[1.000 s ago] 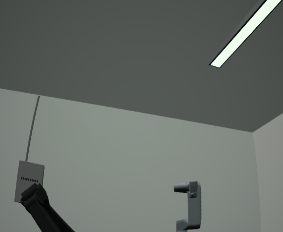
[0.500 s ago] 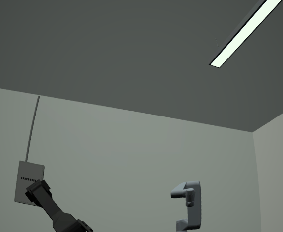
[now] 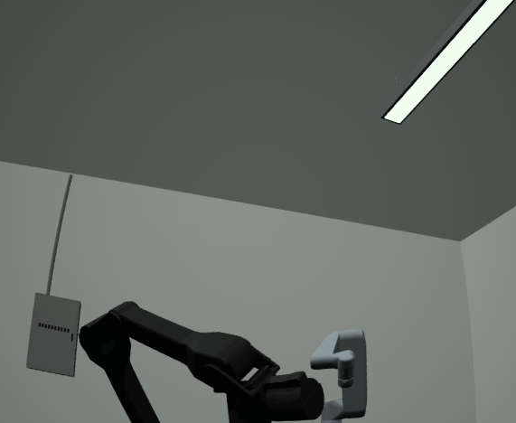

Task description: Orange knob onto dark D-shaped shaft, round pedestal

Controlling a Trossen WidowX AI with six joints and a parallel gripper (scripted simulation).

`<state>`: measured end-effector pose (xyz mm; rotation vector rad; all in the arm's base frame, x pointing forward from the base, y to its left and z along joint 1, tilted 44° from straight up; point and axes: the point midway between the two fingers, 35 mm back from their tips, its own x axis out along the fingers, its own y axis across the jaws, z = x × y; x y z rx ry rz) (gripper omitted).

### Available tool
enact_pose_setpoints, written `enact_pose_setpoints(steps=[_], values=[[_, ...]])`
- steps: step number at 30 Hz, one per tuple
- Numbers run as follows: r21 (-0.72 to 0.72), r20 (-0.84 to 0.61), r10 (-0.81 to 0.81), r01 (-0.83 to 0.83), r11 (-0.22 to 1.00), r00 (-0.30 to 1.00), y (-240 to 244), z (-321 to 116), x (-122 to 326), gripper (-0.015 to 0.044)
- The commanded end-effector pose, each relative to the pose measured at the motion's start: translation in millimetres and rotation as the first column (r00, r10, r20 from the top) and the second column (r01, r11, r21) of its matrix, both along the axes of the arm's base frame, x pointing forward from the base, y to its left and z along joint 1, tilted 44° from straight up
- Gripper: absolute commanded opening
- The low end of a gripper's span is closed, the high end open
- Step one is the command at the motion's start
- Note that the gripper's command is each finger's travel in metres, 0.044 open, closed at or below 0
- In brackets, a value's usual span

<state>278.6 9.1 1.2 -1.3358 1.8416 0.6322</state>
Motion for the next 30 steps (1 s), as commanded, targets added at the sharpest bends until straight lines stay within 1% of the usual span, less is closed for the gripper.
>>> enact_pose_setpoints(steps=[1,10,12,14,17,20,23,24,25,30], values=[[-0.141,0.017,0.042,-0.039,0.989,0.999,5.2,10.7,7.1,0.0440],[-0.143,0.027,0.031,-0.027,0.989,0.999,5.2,10.7,7.1,0.0440],[-0.156,0.110,-0.056,0.073,0.985,0.992,5.1,10.6,7.1,0.0440],[-0.159,0.240,-0.187,0.229,0.960,0.952,4.9,10.5,7.1,0.0440],[-0.125,0.426,-0.362,0.450,0.884,0.829,4.7,10.3,7.0,0.0440],[-0.047,0.585,-0.498,0.639,0.767,0.640,4.7,9.9,6.8,0.0440],[0.068,0.707,-0.583,0.782,0.619,0.400,4.9,9.3,6.3,0.0440],[0.104,0.731,-0.597,0.811,0.576,0.330,5.0,9.2,6.2,0.0440],[0.127,0.744,-0.603,0.826,0.549,0.287,5.1,9.1,6.1,0.0440],[0.134,0.749,-0.605,0.831,0.540,0.272,5.1,9.0,6.1,0.0440]])
